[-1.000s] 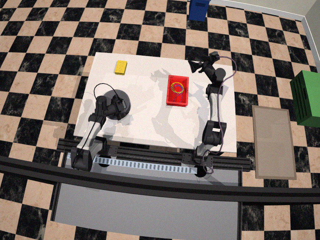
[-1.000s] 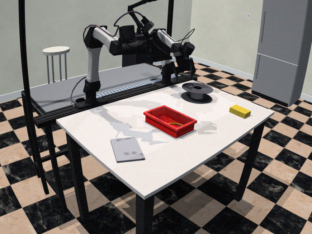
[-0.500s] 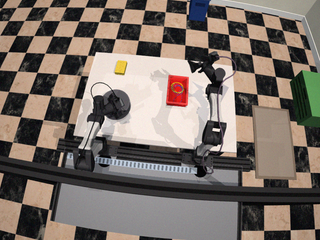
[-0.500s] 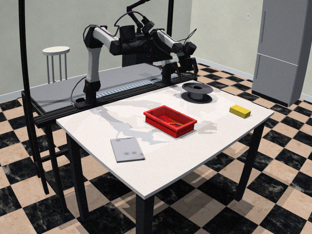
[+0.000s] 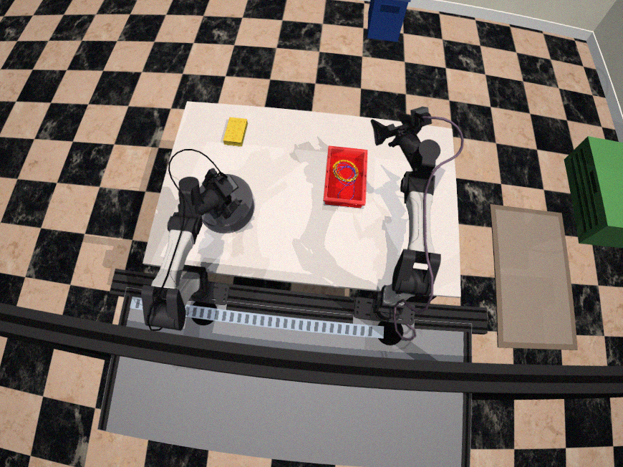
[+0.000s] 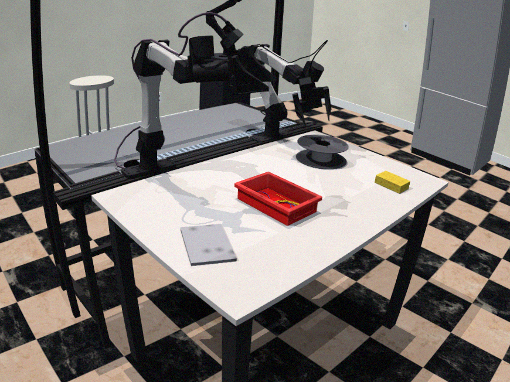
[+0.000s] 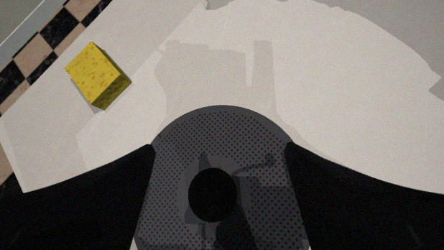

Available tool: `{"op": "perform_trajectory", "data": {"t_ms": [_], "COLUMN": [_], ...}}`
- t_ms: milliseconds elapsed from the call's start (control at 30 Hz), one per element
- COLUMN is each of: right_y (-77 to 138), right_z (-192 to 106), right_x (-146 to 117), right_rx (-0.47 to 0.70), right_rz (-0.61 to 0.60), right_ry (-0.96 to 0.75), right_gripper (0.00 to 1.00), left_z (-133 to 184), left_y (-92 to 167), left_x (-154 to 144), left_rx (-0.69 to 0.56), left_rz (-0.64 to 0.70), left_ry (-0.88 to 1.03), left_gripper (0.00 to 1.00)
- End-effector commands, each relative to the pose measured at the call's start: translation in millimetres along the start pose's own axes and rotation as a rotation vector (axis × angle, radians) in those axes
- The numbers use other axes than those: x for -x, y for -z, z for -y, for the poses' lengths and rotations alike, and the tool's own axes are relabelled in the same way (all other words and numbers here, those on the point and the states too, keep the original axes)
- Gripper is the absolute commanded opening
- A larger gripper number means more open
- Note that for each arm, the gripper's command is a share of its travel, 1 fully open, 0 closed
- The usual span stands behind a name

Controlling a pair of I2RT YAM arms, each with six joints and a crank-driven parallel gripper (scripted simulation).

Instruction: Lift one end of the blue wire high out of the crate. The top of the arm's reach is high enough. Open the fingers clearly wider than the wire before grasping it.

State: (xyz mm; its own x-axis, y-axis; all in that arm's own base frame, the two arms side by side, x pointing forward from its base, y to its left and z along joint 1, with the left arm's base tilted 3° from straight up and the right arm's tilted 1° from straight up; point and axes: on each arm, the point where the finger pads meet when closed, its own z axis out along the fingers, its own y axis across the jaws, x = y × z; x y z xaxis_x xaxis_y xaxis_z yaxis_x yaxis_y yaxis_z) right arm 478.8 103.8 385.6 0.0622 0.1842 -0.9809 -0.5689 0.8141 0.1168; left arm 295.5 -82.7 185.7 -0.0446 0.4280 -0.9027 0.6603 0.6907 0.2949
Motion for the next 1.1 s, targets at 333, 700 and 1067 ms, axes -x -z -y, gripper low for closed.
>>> {"op": "perform_trajectory", "data": {"t_ms": [333,700,1067], "right_y": [83.7,132.7,139.4], "right_z": [24.0,31.7,32.8], "right_x": [6.4,1.5,0.0], "right_rx": [-0.402,-0.575,-0.598], "right_rz": [-0.061,-0.109,-0.119], "right_ry": [0.098,0.153,0.158], "right_gripper": [1.0,1.0,1.0], "left_z": [-115.7,-160.7,-166.7], "left_y": [17.2,35.3,38.3], "left_x": [80.9,120.3,125.8], "left_rx": [0.478,0.676,0.702], "left_rz": [0.078,0.183,0.201], "left_ry": [0.251,0.388,0.407], "left_gripper": [1.0,1.0,1.0]}}
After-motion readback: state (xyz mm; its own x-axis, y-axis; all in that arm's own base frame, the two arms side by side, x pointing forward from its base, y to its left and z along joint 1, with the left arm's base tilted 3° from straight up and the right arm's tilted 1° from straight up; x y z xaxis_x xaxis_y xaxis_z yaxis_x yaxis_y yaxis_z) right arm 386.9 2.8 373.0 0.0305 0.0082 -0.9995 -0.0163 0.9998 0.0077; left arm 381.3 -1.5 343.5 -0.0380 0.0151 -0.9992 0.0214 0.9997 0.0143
